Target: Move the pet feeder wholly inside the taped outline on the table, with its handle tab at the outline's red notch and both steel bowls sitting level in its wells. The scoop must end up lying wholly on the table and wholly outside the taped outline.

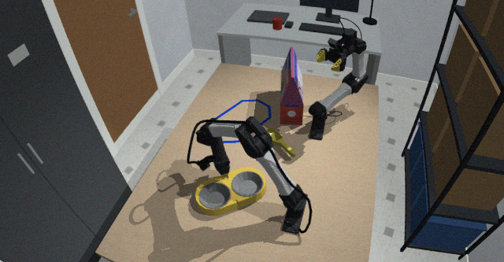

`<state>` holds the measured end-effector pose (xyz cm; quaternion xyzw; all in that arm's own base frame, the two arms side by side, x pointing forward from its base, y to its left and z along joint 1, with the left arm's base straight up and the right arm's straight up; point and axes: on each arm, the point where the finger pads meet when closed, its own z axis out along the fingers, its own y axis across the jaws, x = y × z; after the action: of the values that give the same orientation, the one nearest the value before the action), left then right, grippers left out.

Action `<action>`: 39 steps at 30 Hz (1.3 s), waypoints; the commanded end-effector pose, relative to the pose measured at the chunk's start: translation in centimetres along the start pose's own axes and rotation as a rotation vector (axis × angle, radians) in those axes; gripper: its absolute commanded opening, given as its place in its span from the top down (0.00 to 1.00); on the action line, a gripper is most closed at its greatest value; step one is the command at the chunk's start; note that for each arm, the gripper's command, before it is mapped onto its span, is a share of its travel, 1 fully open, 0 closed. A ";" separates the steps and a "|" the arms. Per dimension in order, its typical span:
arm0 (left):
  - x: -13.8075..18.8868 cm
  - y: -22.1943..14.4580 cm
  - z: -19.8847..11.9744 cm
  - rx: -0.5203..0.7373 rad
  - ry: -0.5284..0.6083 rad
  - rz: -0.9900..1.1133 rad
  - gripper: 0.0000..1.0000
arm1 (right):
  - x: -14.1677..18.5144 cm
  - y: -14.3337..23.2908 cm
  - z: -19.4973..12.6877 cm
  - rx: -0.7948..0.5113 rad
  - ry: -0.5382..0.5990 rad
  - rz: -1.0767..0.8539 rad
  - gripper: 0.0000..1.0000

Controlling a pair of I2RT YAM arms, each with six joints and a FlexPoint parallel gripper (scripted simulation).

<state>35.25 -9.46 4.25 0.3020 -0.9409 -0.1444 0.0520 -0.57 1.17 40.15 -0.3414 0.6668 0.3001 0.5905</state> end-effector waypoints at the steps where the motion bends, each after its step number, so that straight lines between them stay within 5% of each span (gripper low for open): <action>1: -0.3 0.0 -0.3 0.017 -0.018 -0.026 1.00 | -0.2 0.0 0.3 0.000 0.003 -0.001 0.12; 3: -0.3 0.1 -0.8 0.029 -0.025 -0.028 0.94 | -0.2 0.0 0.3 0.000 0.003 -0.001 0.12; 39: -0.1 -0.4 -0.7 0.019 -0.098 0.191 0.94 | -0.2 0.0 0.3 0.000 0.003 -0.001 0.12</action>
<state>34.99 -9.55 4.27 0.2375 -0.9599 -0.1432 0.0413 -0.57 1.17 40.15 -0.3414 0.6668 0.3001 0.5905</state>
